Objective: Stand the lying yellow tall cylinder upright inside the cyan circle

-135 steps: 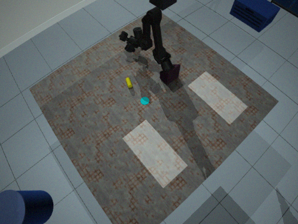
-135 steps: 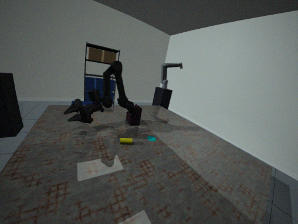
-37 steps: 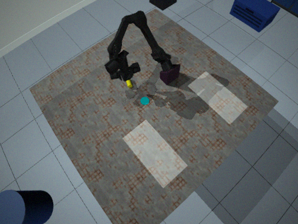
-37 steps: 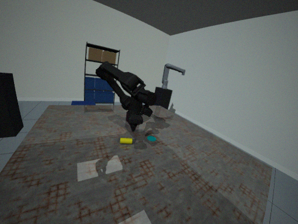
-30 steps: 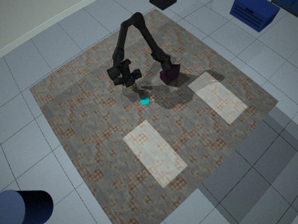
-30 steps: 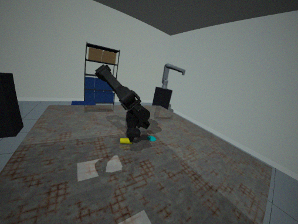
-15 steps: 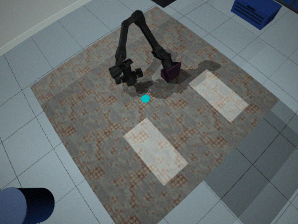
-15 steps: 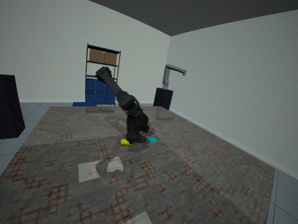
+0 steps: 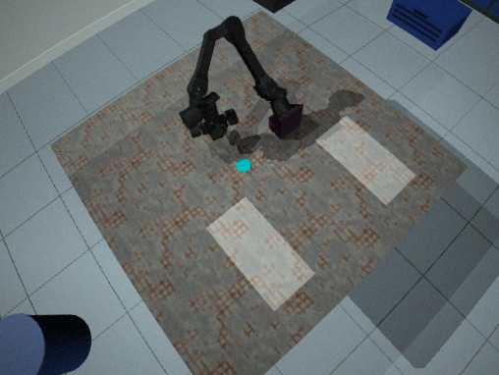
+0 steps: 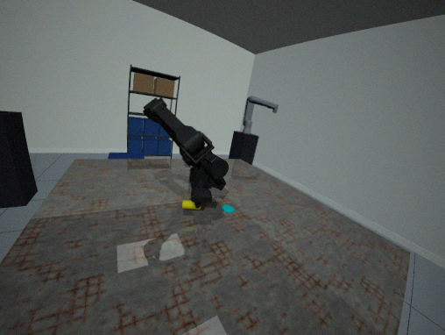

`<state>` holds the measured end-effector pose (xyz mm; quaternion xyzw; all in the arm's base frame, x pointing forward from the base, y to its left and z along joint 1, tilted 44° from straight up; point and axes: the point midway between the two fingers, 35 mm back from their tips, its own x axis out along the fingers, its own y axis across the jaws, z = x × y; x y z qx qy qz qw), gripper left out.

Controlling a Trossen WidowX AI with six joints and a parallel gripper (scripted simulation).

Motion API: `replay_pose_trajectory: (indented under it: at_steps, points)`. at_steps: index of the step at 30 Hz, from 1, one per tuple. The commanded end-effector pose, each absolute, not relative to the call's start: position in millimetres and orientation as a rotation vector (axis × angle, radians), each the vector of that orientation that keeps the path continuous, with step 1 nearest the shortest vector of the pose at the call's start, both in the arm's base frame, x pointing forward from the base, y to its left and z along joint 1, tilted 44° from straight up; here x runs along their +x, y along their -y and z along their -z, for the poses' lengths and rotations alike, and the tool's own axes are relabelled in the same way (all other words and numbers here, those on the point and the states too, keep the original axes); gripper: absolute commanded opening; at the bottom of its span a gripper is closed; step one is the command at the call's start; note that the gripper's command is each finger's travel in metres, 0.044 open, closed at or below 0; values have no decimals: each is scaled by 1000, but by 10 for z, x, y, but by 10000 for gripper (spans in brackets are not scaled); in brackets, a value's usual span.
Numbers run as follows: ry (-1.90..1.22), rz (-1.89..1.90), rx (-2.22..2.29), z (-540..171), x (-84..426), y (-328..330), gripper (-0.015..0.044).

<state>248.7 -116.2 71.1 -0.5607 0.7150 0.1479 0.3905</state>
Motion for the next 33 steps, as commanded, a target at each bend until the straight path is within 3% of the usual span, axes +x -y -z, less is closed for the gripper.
replay_pose_trajectory:
  at_steps: [1,21,33]
  points:
    - [-1807,-372,-1423,-797,2520,1075,105]
    - [-1813,-366,-1427,-1251,2496,668,105]
    - [-1803,-373,-1419,-1083,2579,423,105]
